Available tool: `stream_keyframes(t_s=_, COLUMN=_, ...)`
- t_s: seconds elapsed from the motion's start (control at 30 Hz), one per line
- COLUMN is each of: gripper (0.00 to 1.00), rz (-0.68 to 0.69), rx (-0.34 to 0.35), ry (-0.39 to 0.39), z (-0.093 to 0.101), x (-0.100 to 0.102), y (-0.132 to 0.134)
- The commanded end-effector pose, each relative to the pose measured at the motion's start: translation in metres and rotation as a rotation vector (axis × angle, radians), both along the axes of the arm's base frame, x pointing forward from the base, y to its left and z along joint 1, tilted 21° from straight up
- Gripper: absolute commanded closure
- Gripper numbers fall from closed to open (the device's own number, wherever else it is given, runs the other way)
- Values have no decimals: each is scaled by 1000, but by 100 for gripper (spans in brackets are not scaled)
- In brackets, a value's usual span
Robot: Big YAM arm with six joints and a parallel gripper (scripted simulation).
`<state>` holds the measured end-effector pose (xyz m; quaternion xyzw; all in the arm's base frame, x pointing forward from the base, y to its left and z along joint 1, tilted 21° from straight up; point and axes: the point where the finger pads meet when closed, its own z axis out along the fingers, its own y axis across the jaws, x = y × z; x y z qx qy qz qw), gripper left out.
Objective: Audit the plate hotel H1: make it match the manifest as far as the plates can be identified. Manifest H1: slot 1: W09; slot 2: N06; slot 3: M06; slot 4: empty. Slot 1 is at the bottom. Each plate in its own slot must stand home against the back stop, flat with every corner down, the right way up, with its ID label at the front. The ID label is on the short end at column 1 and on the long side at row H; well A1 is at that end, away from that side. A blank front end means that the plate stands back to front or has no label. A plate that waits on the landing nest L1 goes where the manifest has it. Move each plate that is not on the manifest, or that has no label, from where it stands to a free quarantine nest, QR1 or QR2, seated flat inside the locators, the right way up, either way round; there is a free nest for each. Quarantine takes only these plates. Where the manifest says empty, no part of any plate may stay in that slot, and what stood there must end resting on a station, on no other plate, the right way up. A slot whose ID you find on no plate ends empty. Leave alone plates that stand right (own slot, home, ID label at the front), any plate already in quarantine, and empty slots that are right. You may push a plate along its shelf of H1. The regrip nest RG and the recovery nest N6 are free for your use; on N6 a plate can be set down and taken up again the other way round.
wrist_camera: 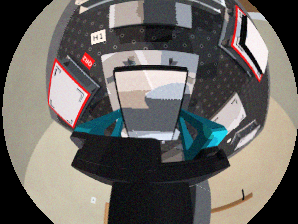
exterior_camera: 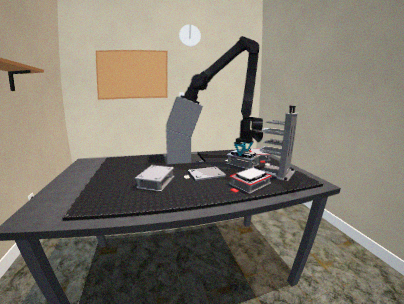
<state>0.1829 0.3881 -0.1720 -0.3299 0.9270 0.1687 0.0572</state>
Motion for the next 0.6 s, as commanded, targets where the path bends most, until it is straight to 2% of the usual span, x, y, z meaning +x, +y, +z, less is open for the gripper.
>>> stream_keyframes(t_s=0.0, gripper=14, rz=-14, rx=12, ry=-14, z=14, x=8, y=0)
stream_keyframes(t_s=0.57, gripper=14, rz=-8, rx=15, ry=-14, z=28, x=8, y=-5)
